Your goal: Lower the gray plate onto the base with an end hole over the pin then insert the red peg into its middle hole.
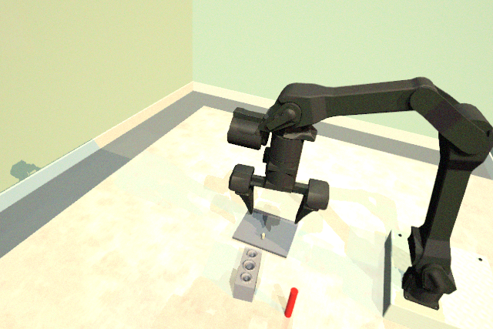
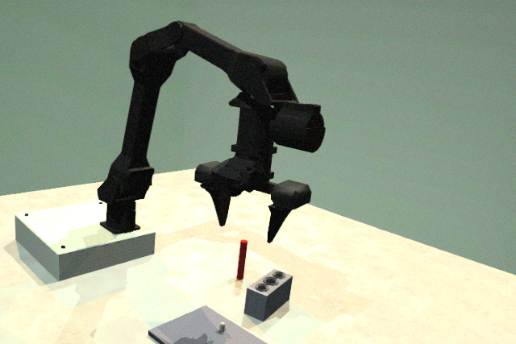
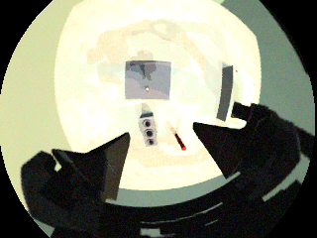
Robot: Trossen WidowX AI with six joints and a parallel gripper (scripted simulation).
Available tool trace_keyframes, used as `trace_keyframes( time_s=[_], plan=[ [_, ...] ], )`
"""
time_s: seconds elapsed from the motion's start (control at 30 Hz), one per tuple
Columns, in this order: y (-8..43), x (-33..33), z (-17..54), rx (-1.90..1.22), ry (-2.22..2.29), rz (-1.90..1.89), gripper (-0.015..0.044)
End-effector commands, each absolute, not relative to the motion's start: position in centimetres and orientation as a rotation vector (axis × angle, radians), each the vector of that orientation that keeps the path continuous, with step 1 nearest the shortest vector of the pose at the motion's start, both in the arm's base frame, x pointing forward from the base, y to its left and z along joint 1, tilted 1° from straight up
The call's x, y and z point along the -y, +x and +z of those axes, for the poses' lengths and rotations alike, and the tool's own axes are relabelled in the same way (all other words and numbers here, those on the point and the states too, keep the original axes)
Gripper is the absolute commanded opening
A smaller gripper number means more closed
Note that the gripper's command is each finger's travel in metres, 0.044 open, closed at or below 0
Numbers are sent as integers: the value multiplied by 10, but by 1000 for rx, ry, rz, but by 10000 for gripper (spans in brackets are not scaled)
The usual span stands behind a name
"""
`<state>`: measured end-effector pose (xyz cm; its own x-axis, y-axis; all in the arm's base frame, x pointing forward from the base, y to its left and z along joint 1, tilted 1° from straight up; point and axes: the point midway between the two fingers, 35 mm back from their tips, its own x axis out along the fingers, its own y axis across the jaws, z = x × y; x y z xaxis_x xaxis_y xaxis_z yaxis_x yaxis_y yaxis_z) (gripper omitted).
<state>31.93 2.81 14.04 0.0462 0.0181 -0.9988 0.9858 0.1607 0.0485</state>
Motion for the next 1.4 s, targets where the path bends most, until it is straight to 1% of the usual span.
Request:
trace_keyframes(
  time_s=[0.0,0.2,0.33,0.4,1.37],
  plan=[
    [336,-82,140,-1264,1117,-1041,440],
    [337,-85,137,-1264,1117,-1041,440],
    [340,-87,87,-1264,1117,-1041,440],
    [340,-87,77,-1264,1117,-1041,440],
    [345,-89,39,-1265,1116,-1040,440]
  ],
)
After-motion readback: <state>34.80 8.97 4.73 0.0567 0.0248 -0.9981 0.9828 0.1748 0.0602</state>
